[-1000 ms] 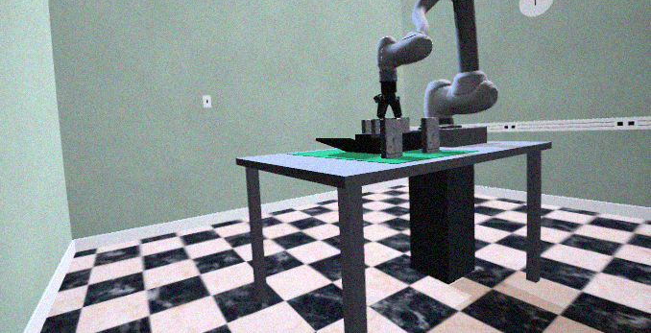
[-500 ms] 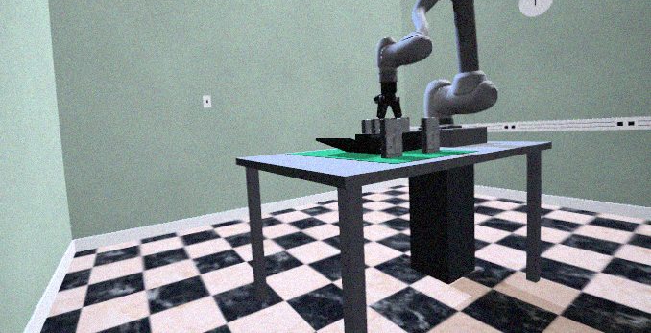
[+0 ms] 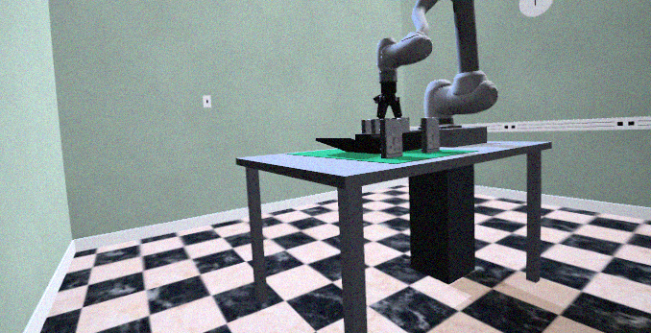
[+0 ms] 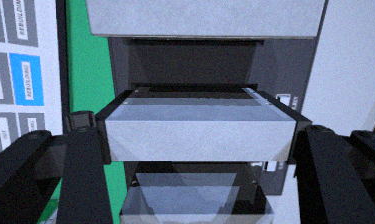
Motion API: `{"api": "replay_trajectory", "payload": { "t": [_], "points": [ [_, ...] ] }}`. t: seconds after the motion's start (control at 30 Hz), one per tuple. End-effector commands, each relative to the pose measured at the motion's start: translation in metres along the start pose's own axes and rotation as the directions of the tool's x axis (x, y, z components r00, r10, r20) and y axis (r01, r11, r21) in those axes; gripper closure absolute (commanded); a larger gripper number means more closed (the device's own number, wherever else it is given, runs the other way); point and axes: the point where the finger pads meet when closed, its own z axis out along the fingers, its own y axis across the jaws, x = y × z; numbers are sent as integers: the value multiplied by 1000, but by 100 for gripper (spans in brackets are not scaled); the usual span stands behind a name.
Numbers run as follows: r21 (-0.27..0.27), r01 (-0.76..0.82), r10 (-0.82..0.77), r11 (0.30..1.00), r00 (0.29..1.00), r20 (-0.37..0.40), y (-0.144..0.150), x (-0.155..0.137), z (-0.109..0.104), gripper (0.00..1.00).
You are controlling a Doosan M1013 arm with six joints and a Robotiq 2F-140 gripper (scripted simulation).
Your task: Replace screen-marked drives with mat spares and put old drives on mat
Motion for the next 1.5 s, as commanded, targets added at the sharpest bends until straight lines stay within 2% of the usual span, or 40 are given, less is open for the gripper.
{"api": "replay_trajectory", "payload": {
  "t": [0.0,0.1,0.13,1.47],
  "points": [
    [1,0,0,1000,1000,0,0,0,0,90],
    [1,0,0,1000,1000,0,0,0,0,90],
    [1,0,0,1000,1000,0,0,0,0,11],
    [1,0,0,1000,1000,0,0,0,0,11]
  ]
}}
